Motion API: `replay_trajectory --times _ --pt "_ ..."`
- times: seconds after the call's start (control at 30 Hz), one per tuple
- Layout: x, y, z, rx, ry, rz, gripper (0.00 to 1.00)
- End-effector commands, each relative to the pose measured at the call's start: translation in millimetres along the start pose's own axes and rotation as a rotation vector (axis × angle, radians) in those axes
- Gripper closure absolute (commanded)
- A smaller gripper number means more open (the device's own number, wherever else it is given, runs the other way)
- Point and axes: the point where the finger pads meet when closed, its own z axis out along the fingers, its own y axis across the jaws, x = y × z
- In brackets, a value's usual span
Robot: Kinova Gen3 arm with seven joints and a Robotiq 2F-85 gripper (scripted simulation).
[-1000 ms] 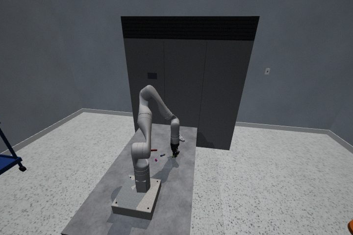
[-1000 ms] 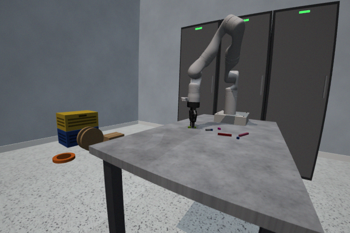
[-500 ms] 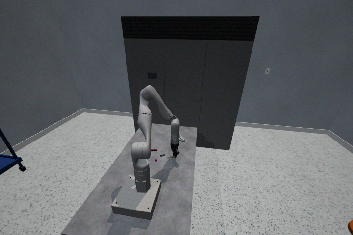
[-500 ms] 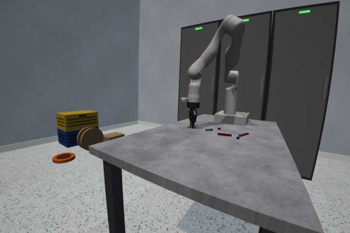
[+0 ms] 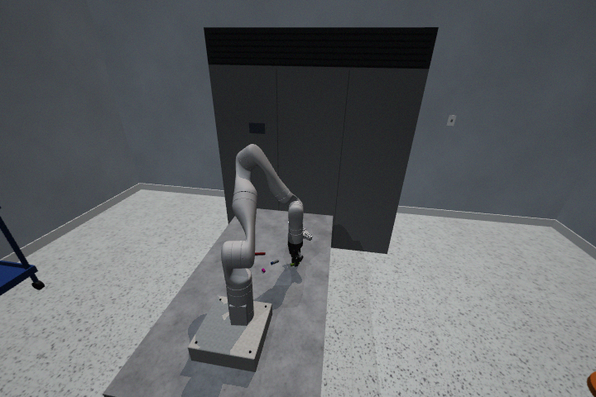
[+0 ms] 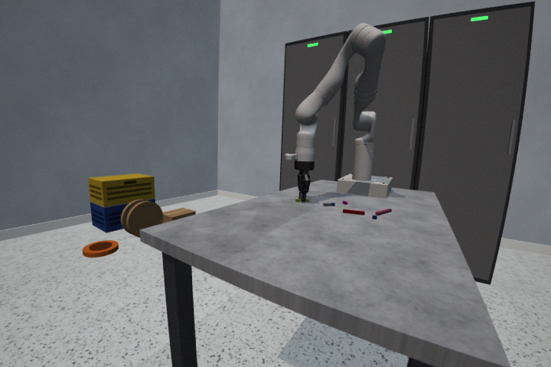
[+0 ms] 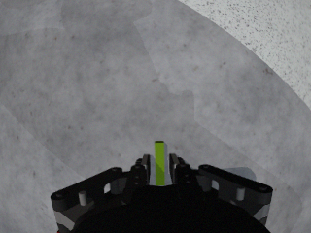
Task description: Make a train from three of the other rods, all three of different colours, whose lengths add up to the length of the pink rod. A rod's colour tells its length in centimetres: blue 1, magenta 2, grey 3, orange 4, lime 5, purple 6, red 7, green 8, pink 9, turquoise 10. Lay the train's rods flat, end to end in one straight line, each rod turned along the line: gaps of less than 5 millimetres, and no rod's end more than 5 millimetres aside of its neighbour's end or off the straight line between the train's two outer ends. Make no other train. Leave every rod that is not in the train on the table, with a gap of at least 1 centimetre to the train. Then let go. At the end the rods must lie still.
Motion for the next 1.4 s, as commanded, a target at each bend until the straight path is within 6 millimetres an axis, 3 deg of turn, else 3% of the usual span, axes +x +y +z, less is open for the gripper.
replay_trajectory --times 0.0,0.33,0.37,1.37 --pt "0.4 -0.3 -0.6 0.001 0.001 0.0 0.76" --pt "0.4 -0.3 -0.6 0.001 0.001 0.0 0.76" --pt "0.4 -0.3 -0.6 0.001 0.001 0.0 0.95" --pt "0.4 -0.3 -0.6 0.001 0.001 0.0 0.95"
